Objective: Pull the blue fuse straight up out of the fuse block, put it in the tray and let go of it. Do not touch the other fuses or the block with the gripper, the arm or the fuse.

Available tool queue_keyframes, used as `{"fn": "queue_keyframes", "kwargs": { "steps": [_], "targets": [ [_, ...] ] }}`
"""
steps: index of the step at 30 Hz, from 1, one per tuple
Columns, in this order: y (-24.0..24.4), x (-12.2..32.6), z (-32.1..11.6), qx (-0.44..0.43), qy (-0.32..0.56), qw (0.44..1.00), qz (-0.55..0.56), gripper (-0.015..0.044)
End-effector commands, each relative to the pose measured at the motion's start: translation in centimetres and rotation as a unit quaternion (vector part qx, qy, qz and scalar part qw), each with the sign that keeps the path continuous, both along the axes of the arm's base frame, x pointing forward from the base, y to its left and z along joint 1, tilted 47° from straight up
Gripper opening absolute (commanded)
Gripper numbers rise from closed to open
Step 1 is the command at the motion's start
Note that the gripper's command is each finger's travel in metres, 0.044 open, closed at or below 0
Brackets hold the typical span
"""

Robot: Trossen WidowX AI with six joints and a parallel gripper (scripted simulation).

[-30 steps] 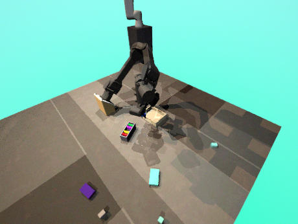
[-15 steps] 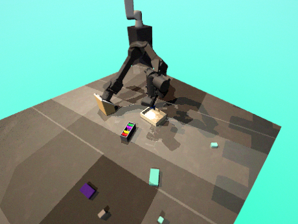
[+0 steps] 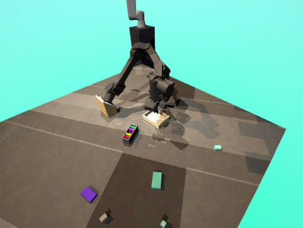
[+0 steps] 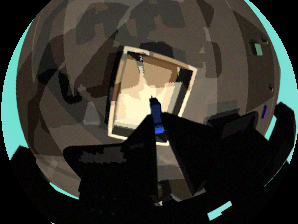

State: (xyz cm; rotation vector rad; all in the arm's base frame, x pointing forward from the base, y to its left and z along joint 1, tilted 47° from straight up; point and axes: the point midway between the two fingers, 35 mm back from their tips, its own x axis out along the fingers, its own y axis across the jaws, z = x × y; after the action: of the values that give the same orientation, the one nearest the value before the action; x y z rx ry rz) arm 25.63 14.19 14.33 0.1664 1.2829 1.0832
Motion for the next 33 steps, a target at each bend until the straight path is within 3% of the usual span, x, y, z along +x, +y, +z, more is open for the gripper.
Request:
{"fn": "queue_keyframes", "kwargs": {
  "steps": [1,11,23,33],
  "targets": [
    [0.5,-0.2,-0.5,0.002,0.003,1.0,-0.002,0.0],
    [1.5,-0.4,-1.4,0.003,0.003,1.0,-0.002,0.0],
    [1.3,-0.3,-1.1,0.001,0.0,1.0,0.0,0.0315],
    [-1.4,0.0,1.3,0.002,0.004,1.0,-0.002,0.033]
  ]
}}
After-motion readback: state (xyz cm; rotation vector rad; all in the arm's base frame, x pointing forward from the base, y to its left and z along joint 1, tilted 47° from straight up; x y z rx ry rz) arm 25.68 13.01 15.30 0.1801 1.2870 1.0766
